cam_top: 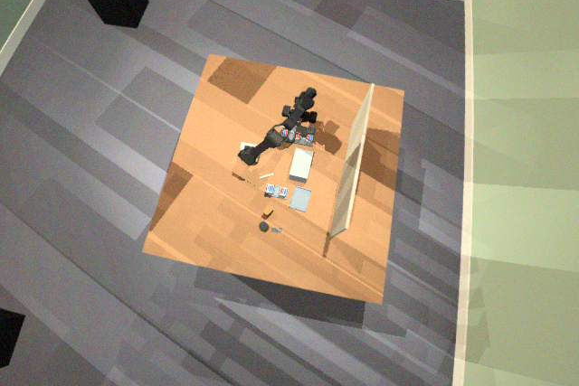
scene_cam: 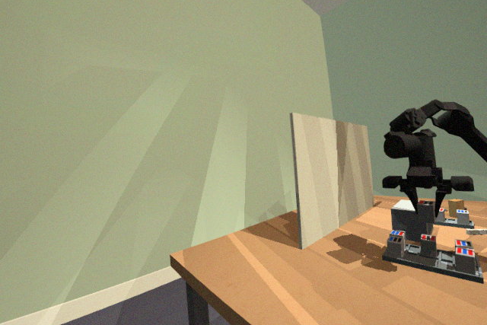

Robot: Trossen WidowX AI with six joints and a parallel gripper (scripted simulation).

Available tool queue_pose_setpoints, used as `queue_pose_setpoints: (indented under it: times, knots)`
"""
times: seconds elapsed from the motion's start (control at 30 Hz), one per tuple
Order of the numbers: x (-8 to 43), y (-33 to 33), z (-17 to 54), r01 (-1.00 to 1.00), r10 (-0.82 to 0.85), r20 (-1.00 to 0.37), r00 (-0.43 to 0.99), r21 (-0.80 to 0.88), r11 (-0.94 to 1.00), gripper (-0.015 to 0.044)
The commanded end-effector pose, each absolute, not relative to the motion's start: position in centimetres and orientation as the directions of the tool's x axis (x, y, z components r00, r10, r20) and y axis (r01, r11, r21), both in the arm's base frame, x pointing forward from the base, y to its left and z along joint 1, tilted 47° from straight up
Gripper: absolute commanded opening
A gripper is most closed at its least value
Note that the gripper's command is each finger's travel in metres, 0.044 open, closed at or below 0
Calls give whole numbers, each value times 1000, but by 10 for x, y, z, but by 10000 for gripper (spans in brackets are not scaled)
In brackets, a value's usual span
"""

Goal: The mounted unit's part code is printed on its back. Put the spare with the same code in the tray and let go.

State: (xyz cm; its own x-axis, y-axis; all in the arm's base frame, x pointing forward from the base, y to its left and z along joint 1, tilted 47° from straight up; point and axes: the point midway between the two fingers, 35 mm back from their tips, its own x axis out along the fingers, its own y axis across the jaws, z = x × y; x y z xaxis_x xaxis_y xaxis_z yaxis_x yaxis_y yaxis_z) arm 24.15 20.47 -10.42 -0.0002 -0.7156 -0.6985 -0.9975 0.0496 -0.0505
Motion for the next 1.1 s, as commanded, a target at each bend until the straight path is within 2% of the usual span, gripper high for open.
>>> queue_pose_setpoints:
  times: [0.0, 0.17, 0.33, 0.77, 1.07]
  knots:
    - [239, 220, -88, -997, -707, -707, 1, -56, 54, 0]
    - [243, 218, -84, -997, -704, -710, 1, -55, 54, 0]
    - [271, 202, -55, -998, -688, -726, 1, -47, 48, 0]
    - [326, 136, 22, -998, -660, -751, 4, -43, 42, 0]
    - [340, 93, 67, -993, -644, -765, 6, -78, 83, 0]
